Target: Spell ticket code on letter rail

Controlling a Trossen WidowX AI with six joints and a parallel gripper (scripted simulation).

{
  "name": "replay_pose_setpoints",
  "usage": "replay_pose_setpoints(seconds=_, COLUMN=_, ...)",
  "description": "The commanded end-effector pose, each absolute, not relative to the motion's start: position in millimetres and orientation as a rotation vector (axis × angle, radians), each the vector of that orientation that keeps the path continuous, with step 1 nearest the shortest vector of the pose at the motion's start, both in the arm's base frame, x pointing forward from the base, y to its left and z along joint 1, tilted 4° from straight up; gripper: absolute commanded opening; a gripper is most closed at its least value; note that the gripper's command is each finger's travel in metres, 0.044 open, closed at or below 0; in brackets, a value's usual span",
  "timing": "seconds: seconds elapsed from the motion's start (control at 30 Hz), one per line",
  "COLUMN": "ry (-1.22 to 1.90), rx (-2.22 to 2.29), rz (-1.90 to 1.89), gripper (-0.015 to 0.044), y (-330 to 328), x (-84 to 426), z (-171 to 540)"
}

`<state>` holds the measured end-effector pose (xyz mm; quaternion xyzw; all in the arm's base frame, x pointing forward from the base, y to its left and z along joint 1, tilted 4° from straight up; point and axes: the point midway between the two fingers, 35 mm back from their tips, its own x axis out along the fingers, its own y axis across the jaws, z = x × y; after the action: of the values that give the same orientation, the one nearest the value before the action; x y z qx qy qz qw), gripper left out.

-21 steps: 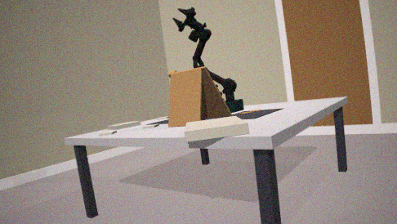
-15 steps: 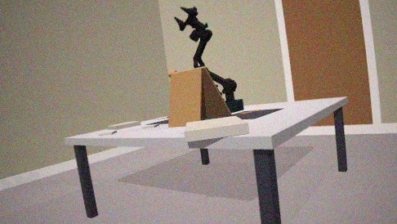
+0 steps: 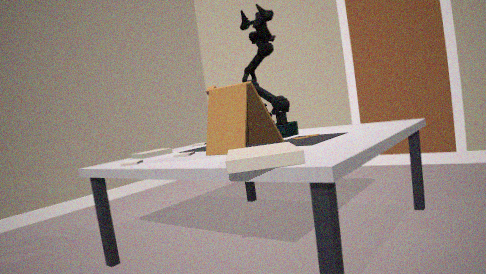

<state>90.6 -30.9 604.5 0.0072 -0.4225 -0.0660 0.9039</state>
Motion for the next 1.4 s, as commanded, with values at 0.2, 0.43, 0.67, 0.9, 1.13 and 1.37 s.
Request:
replay_pose_setpoints(seconds=0.2, ry=-0.623, rx=-0.091, rz=0.07, gripper=0.044, y=57, x=150, z=512)
replay_pose_setpoints(seconds=0.43, ry=-0.342, rx=-0.115, rz=0.132, gripper=0.044, y=88, x=195, z=410)
replay_pose_setpoints(seconds=0.67, ry=-0.021, rx=-0.093, rz=0.093, gripper=0.044, y=86, x=224, z=292)
replay_pose_setpoints(seconds=0.9, ry=0.303, rx=-0.034, rz=-0.048, gripper=0.044, y=55, x=224, z=171)
replay_pose_setpoints(seconds=1.13, ry=0.456, rx=0.003, rz=-0.154, gripper=0.044, y=32, x=212, z=114)
replay_pose_setpoints(seconds=1.37, ry=0.456, rx=0.003, rz=-0.154, gripper=0.044, y=32, x=212, z=114)
